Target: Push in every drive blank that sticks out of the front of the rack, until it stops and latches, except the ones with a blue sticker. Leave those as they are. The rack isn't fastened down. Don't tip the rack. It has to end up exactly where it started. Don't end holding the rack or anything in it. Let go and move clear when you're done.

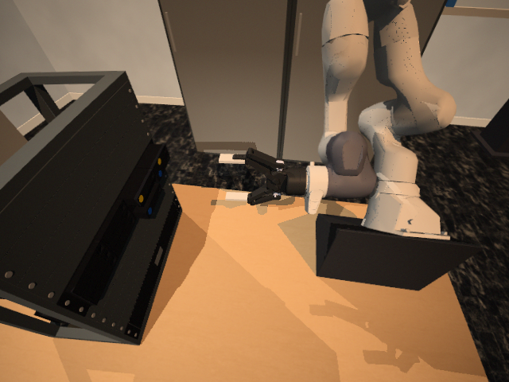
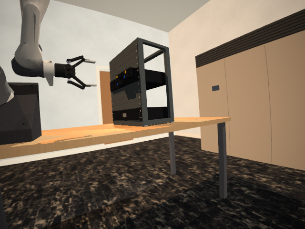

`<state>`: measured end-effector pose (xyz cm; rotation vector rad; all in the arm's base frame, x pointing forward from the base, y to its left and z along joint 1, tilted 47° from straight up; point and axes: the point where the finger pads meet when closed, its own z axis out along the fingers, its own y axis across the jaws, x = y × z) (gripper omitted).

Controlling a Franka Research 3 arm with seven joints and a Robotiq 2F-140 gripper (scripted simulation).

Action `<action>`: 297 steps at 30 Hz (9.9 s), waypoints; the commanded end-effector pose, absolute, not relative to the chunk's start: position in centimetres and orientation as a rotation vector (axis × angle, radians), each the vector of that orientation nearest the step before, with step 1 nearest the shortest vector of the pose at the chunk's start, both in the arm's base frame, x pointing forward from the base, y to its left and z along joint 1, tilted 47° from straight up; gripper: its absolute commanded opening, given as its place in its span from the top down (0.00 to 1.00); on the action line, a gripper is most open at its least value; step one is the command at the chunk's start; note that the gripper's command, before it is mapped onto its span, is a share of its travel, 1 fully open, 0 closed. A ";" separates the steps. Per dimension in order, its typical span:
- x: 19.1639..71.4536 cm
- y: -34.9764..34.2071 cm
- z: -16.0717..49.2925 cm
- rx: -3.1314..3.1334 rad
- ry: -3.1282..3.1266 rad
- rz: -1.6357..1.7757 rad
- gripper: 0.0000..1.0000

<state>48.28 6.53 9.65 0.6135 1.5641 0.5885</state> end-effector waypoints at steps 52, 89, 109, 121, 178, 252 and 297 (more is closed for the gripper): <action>57.6 10.9 4.2 0.606 1.570 0.587 0.00; 61.9 12.8 1.7 0.606 1.570 0.587 0.00; 61.9 12.8 1.7 0.606 1.570 0.587 0.00; 61.9 12.8 1.7 0.606 1.570 0.587 0.00; 62.1 11.4 3.5 0.606 1.570 0.587 0.00; 62.7 4.3 12.7 0.606 1.570 0.587 0.00; 62.7 4.3 12.7 0.606 1.570 0.587 0.00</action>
